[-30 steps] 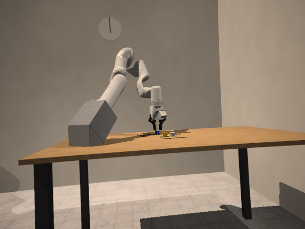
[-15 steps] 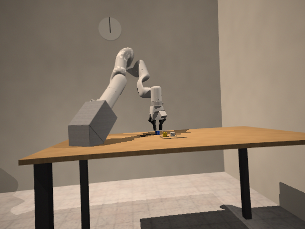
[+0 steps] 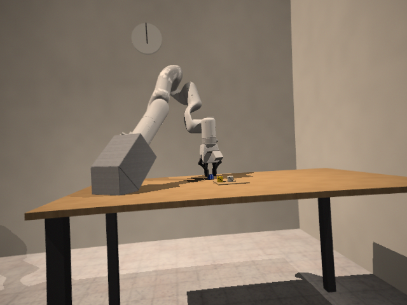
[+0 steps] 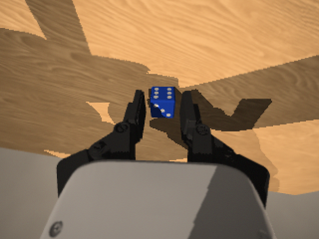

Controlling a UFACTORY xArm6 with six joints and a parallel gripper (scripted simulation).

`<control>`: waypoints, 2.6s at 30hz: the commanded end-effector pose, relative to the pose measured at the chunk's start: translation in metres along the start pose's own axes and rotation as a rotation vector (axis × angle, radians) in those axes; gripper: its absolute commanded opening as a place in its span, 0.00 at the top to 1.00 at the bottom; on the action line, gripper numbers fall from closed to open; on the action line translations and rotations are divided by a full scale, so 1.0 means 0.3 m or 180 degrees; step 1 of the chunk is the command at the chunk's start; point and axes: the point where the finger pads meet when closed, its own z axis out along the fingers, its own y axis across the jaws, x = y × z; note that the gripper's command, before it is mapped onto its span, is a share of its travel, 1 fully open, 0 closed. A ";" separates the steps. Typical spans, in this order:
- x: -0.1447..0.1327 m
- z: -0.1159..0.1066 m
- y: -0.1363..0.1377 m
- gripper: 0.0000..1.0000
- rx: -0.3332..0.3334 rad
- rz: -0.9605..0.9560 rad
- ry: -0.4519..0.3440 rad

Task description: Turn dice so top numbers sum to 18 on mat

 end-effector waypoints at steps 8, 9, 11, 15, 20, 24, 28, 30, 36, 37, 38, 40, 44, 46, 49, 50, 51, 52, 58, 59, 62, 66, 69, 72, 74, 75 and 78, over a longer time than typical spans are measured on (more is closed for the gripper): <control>0.001 0.040 -0.003 0.58 0.0009 -0.0002 0.0002; 0.001 0.041 -0.003 0.58 0.0009 -0.0002 0.0002; 0.001 0.041 -0.003 0.58 0.0009 -0.0002 0.0002; 0.001 0.041 -0.003 0.58 0.0009 -0.0002 0.0002; 0.001 0.041 -0.003 0.58 0.0009 -0.0002 0.0002; 0.001 0.041 -0.003 0.58 0.0009 -0.0002 0.0002; 0.001 0.041 -0.003 0.58 0.0009 -0.0002 0.0002; 0.001 0.041 -0.003 0.58 0.0009 -0.0002 0.0002; 0.001 0.041 -0.003 0.58 0.0009 -0.0002 0.0002; 0.001 0.041 -0.003 0.58 0.0009 -0.0002 0.0002; 0.001 0.041 -0.003 0.58 0.0009 -0.0002 0.0002; 0.001 0.041 -0.003 0.58 0.0009 -0.0002 0.0002; 0.001 0.041 -0.003 0.58 0.0009 -0.0002 0.0002; 0.001 0.041 -0.003 0.79 0.0009 -0.0002 0.0002; 0.001 0.041 -0.003 0.79 0.0009 -0.0002 0.0002; 0.001 0.041 -0.003 0.79 0.0009 -0.0002 0.0002; 0.001 0.041 -0.003 0.79 0.0009 -0.0002 0.0002; 0.001 0.041 -0.003 0.79 0.0009 -0.0002 0.0002; 0.001 0.041 -0.003 0.79 0.0009 -0.0002 0.0002; 0.001 0.041 -0.003 0.79 0.0009 -0.0002 0.0002; 0.001 0.041 -0.003 0.79 0.0009 -0.0002 0.0002; 0.001 0.041 -0.003 0.79 0.0009 -0.0002 0.0002; 0.001 0.041 -0.003 0.79 0.0009 -0.0002 0.0002; 0.001 0.041 -0.003 0.79 0.0009 -0.0002 0.0002; 0.001 0.041 -0.003 0.79 0.0009 -0.0002 0.0002; 0.001 0.041 -0.003 0.79 0.0009 -0.0002 0.0002; 0.001 0.041 -0.003 0.79 0.0009 -0.0002 0.0002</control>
